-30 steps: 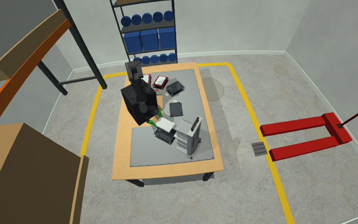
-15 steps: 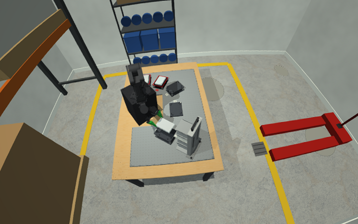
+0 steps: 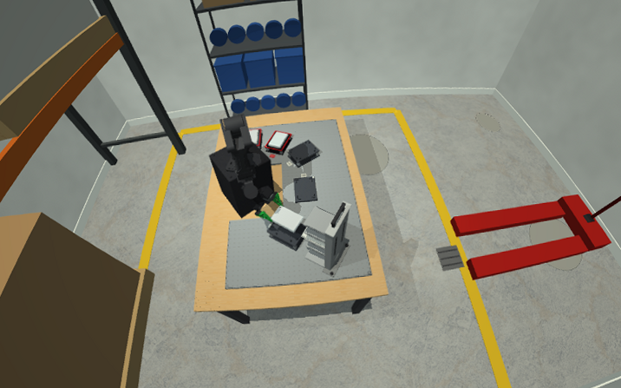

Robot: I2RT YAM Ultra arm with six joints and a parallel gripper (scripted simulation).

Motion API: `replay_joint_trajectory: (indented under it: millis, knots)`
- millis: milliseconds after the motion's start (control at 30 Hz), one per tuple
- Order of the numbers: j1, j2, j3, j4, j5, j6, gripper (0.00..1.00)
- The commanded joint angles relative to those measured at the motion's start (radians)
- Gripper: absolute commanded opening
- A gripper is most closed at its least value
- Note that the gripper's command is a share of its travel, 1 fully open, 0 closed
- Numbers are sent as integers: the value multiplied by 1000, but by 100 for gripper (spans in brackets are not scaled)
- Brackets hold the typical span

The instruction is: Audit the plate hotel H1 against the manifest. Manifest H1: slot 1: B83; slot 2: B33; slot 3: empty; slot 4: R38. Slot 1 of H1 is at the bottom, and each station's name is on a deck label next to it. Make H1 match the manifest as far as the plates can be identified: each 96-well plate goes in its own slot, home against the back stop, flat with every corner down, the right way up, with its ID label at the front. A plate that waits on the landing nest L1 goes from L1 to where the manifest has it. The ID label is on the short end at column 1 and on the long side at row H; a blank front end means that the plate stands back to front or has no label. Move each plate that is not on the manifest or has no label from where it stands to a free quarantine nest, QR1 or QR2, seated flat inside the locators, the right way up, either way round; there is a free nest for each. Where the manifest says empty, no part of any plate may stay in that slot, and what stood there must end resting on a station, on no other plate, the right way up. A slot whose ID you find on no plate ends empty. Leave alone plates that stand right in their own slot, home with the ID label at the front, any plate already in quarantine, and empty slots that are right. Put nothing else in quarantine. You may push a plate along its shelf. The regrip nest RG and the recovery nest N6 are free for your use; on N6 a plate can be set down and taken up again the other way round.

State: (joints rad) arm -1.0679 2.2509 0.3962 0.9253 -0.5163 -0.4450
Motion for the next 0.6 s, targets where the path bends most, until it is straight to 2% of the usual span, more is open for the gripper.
replay_joint_trajectory:
  millis: [0, 567]
  knots:
    - [13, 21, 25, 49, -9, 5, 86]
    - [18, 116, 44, 127, -5, 11, 86]
